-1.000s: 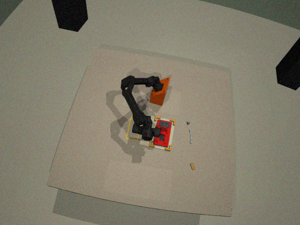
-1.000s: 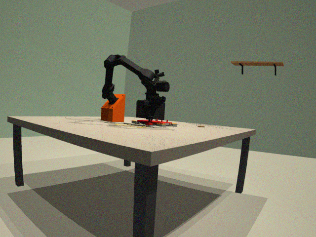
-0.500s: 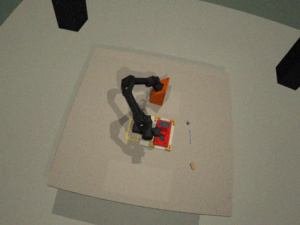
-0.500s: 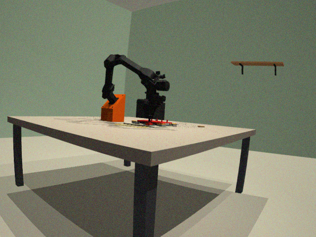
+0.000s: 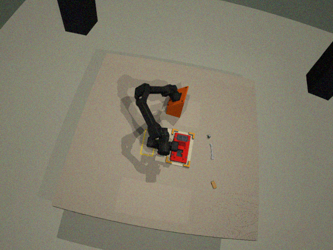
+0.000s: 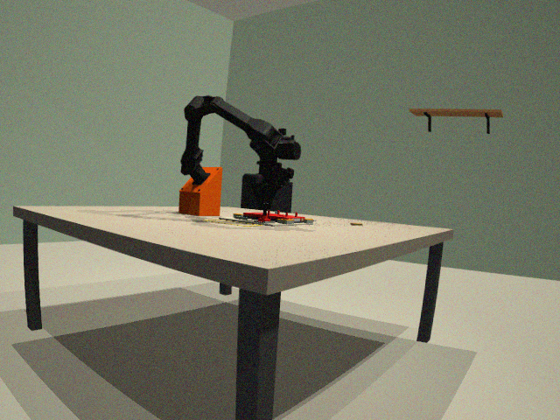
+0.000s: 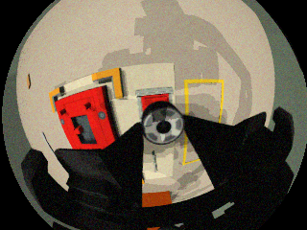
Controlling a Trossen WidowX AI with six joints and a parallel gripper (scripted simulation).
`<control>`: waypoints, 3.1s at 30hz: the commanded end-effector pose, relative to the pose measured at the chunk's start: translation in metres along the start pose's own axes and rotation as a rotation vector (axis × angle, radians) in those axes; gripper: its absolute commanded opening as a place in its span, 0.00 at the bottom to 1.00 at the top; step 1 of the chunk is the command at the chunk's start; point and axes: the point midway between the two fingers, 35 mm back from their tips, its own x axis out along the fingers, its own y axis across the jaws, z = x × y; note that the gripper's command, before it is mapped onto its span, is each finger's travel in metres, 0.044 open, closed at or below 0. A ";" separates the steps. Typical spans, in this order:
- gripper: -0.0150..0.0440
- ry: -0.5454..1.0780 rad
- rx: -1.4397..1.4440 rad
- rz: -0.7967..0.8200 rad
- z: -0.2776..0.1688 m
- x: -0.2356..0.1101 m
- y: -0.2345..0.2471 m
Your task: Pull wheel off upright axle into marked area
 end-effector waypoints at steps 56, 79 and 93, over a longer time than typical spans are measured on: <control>0.25 -0.004 -0.009 0.000 -0.018 -0.045 -0.023; 0.25 -0.009 -0.001 0.000 -0.061 -0.048 -0.090; 0.25 -0.010 0.000 0.002 -0.058 -0.001 -0.089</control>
